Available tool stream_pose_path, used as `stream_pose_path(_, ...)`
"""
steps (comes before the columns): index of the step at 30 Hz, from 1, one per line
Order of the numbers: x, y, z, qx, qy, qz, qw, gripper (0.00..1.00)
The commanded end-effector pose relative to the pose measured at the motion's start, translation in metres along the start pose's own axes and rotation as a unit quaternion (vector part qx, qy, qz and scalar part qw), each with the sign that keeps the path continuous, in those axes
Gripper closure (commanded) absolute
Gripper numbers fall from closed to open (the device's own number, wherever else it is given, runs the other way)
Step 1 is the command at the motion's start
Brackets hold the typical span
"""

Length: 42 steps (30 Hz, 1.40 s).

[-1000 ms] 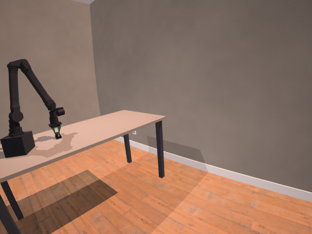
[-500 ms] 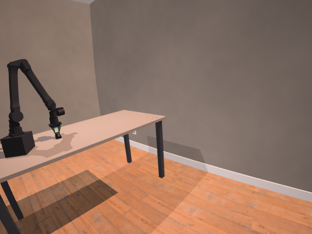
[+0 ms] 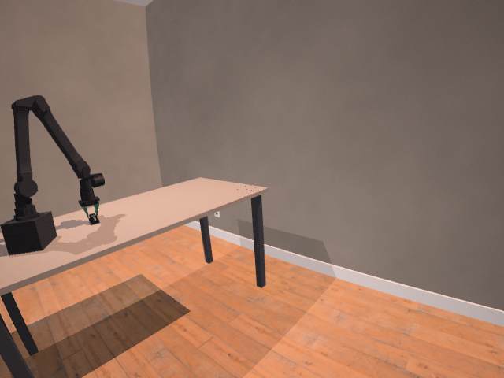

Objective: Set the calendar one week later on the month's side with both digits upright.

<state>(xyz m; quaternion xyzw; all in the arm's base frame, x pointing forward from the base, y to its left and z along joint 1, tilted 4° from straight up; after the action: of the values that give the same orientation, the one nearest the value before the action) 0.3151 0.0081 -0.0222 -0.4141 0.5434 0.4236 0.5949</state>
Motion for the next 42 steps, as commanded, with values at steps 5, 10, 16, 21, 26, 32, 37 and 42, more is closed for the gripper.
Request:
stream_pose_path(5,-0.004,-0.015,0.008,0.0,-0.006,-0.017,1.0,0.56)
stream_pose_path(10,-0.02,-0.019,0.008,0.0,-0.008,-0.024,1.0,0.56)
stream_pose_path(16,-0.036,-0.021,0.005,0.0,-0.008,-0.025,1.0,0.56)
stream_pose_path(21,-0.064,-0.022,0.006,-0.003,-0.009,-0.027,1.0,0.56)
stream_pose_path(26,-0.092,-0.022,0.004,-0.001,-0.009,-0.029,1.0,0.56)
stream_pose_path(32,-0.106,-0.022,0.007,-0.004,-0.01,-0.03,0.999,0.56)
stream_pose_path(37,-0.105,-0.017,0.004,-0.001,-0.007,-0.021,1.0,0.56)
stream_pose_path(42,-0.105,-0.018,0.005,-0.001,-0.008,-0.024,1.0,0.0)
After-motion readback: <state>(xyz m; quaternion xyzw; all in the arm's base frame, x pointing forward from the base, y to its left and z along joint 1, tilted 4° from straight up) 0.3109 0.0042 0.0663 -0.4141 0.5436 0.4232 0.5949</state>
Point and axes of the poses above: the point where the finger pads meet when closed, its own x axis out along the fingers, its own y axis across the jaws, z = x × y, the point moved 6 cm from there along -x, back along the fingers, and after that the axes turned 1 degree about x, right-handed, at the moved point
